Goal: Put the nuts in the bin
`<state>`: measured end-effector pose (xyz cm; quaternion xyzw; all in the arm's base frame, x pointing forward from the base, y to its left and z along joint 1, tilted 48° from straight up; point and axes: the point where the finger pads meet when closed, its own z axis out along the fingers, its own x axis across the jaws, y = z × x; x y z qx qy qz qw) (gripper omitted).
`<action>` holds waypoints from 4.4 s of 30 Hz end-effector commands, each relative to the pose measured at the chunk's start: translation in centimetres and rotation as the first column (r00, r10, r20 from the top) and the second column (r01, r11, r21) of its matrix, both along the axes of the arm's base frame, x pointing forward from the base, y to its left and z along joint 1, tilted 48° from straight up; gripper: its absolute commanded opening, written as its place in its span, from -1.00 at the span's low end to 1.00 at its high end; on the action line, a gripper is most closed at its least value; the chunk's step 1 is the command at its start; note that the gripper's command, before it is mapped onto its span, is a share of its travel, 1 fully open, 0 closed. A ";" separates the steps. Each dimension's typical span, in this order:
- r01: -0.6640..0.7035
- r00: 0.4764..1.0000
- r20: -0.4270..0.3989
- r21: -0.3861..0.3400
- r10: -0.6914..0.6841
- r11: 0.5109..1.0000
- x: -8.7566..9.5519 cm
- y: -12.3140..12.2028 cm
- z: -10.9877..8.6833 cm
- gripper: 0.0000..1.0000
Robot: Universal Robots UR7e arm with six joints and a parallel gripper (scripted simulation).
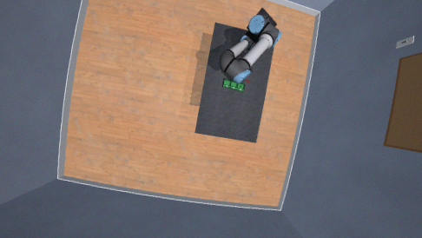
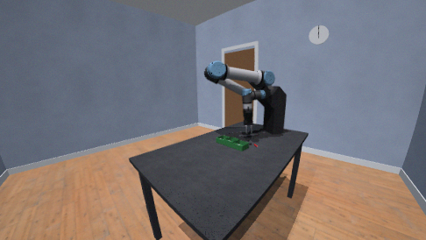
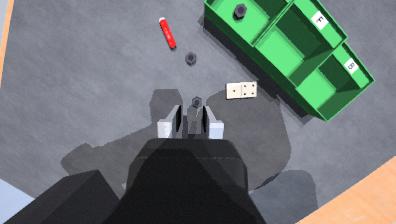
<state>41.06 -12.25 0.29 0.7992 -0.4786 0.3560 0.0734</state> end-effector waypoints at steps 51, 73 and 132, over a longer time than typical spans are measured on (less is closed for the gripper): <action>0.450 0.668 0.314 0.552 -0.675 0.702 0.1 -0.1 0.3 0.27; 0.452 0.668 0.311 0.552 -0.676 0.701 0.0 0.0 0.2 0.27; 0.452 0.668 0.311 0.552 -0.676 0.701 3.8 -3.4 -4.4 -0.32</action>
